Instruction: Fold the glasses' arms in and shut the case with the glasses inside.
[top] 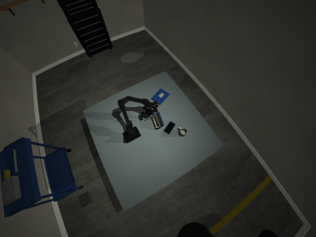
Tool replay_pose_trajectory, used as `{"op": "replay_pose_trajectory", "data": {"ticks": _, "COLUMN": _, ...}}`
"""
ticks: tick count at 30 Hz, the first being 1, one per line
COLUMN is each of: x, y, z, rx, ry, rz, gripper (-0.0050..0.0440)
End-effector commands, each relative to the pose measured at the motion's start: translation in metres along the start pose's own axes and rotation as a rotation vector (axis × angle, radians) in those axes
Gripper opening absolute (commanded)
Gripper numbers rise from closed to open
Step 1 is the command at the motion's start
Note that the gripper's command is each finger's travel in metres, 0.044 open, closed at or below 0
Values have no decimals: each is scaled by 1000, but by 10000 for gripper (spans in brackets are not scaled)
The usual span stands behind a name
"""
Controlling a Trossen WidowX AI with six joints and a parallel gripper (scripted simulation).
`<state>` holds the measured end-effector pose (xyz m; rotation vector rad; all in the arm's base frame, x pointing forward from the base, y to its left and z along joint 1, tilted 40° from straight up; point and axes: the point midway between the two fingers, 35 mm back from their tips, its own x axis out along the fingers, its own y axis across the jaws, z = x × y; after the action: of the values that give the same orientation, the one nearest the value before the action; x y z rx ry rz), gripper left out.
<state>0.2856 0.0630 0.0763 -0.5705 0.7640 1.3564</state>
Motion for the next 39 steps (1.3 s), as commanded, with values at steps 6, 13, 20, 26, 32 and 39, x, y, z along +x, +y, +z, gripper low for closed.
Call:
{"op": "replay_pose_trajectory", "data": {"ticks": 6, "x": 2, "y": 1, "z": -9, "rx": 2, "ry": -3, "rz": 5, "gripper": 0}}
{"op": "replay_pose_trajectory", "data": {"ticks": 13, "x": 2, "y": 1, "z": -14, "rx": 2, "ry": -3, "rz": 5, "gripper": 0}}
{"op": "replay_pose_trajectory", "data": {"ticks": 20, "x": 2, "y": 1, "z": -17, "rx": 2, "ry": -3, "rz": 5, "gripper": 0}}
{"op": "replay_pose_trajectory", "data": {"ticks": 26, "x": 2, "y": 1, "z": -21, "rx": 2, "ry": -3, "rz": 5, "gripper": 0}}
{"op": "replay_pose_trajectory", "data": {"ticks": 32, "x": 2, "y": 1, "z": -25, "rx": 2, "ry": -3, "rz": 5, "gripper": 0}}
{"op": "replay_pose_trajectory", "data": {"ticks": 39, "x": 2, "y": 1, "z": -28, "rx": 2, "ry": -3, "rz": 5, "gripper": 0}}
